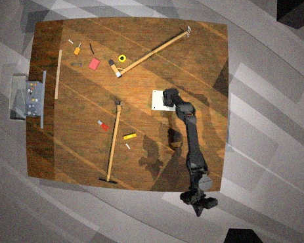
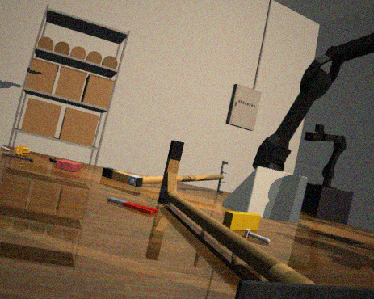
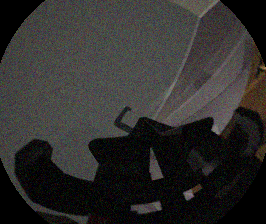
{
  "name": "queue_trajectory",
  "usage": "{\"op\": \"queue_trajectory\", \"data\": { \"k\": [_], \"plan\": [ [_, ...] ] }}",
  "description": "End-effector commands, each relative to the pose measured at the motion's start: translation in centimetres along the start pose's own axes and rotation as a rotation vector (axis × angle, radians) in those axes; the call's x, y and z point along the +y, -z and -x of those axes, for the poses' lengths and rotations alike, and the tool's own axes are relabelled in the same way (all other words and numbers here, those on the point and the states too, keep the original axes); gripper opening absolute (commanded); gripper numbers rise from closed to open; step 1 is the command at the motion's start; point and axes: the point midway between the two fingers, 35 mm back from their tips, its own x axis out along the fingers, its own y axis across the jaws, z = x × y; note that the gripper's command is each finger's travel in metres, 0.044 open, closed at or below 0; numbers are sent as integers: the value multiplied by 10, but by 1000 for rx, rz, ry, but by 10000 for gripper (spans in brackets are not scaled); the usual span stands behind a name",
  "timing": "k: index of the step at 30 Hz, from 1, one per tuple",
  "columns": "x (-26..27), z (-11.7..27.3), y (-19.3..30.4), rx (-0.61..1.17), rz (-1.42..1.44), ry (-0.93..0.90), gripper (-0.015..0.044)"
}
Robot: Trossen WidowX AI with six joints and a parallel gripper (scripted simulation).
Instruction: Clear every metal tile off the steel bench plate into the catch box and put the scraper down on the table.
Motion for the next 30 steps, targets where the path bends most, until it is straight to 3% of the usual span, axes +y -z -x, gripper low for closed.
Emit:
{"op": "queue_trajectory", "data": {
  "k": [1, 30],
  "plan": [
    [-17, -2, -9, -11, 16, 50, 0],
    [-114, 12, -80, -62, 89, 347, 0]
  ]
}}
